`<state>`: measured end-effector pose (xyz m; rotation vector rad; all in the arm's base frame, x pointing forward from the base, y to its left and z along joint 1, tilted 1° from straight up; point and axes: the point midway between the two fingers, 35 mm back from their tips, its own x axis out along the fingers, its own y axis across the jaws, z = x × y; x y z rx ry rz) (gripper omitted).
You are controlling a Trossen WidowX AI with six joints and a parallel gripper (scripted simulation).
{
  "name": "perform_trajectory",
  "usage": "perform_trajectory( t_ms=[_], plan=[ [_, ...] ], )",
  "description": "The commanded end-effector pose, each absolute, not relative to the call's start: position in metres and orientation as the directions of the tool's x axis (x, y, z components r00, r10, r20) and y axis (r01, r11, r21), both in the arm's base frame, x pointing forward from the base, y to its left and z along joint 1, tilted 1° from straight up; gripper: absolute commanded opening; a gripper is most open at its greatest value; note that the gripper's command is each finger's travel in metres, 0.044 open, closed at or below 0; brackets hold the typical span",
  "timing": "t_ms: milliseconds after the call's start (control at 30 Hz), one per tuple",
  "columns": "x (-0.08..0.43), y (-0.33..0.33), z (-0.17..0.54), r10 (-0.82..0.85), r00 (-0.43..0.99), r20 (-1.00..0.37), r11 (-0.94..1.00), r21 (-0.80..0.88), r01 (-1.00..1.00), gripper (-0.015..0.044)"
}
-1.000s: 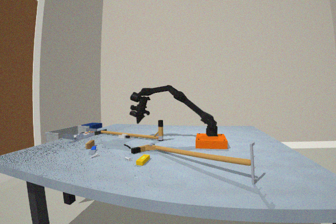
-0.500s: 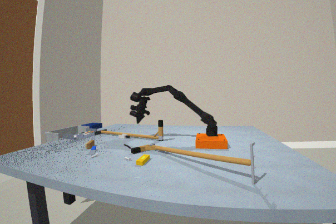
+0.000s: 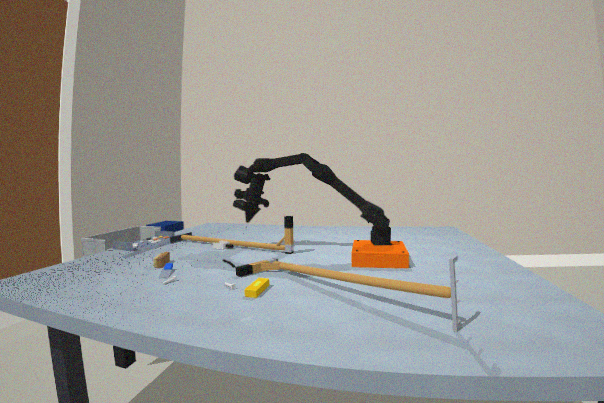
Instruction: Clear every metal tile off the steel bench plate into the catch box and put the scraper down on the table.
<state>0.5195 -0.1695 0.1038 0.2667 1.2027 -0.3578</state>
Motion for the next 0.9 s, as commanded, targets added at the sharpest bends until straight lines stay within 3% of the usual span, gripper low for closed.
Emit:
perform_trajectory(
  t_ms=[0, 567, 867],
  plan=[
    [0.52, -0.169, 0.104, -0.128, 0.315, -0.94, 0.913, 0.012, 0.407, 0.0],
    [0.508, -0.161, 0.161, -0.151, 0.422, -0.894, 0.923, 0.025, 0.385, 0.044],
    [0.498, -0.154, 0.192, -0.163, 0.482, -0.861, 0.928, 0.031, 0.371, 0.044]
  ],
)
